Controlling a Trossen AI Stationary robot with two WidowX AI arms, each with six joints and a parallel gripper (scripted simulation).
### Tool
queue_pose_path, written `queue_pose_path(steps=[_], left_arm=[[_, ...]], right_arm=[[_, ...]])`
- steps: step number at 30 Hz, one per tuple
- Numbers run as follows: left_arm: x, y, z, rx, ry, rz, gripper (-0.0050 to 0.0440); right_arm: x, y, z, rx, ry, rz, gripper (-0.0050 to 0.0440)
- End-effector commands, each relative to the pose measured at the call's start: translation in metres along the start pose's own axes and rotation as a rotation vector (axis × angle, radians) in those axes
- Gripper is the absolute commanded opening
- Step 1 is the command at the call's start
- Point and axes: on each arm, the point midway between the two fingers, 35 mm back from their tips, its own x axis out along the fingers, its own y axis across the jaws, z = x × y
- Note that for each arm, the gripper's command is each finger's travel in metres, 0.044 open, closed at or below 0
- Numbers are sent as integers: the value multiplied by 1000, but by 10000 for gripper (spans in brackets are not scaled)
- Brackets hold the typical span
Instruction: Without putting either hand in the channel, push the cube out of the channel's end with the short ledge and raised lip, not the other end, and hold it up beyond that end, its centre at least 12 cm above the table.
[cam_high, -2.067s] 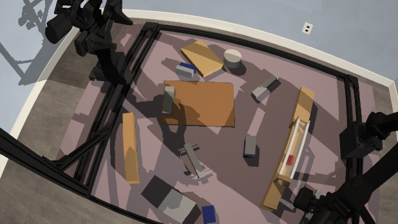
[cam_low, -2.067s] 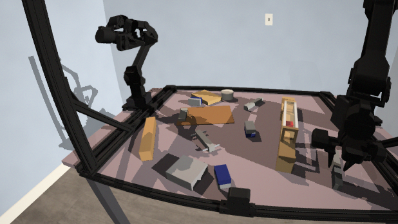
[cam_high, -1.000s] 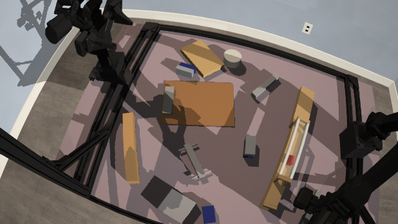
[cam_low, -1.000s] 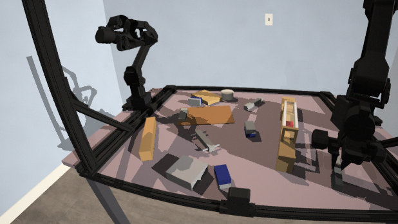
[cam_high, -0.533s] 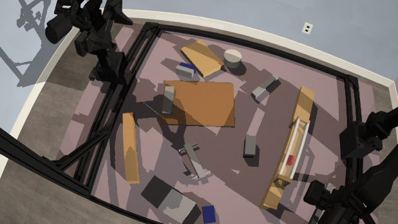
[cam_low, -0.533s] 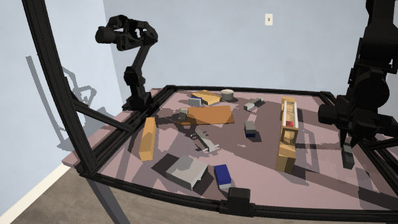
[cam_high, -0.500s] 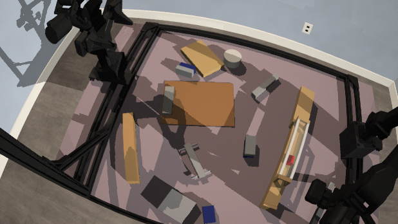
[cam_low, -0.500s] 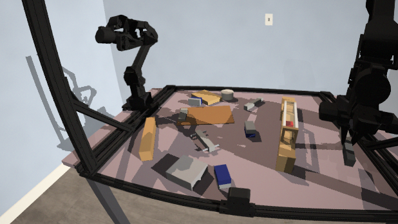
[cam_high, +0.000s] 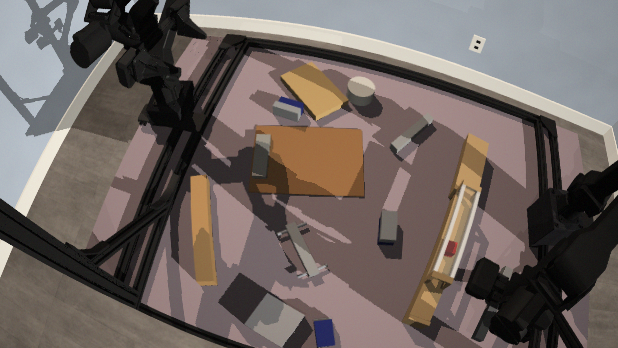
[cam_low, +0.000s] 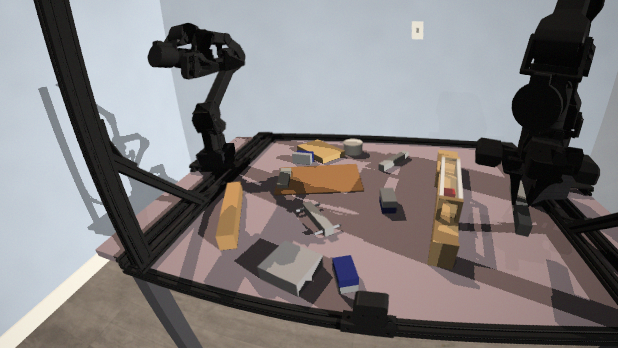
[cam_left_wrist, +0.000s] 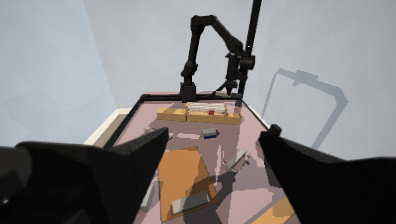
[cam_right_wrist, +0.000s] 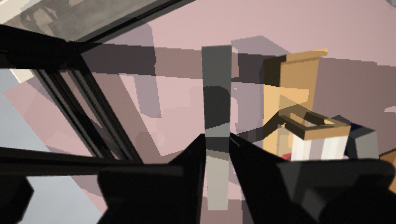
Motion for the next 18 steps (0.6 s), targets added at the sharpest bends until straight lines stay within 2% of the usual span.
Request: queue_pose_path(steps=[1, 12, 14, 18], left_arm=[[0, 0, 0, -1, -1, 0, 400], [0, 0, 0, -1, -1, 0, 400], [0, 0, 0, -1, -1, 0, 400], [0, 0, 0, -1, -1, 0, 400]], right_arm=[[-3, -20, -12, -5, -9, -3, 40], [-3, -82, -64, -25, -9, -3, 40], [-3, -82, -64, -25, -9, -3, 40], [-3, -100, -86, -33, -9, -3, 40]])
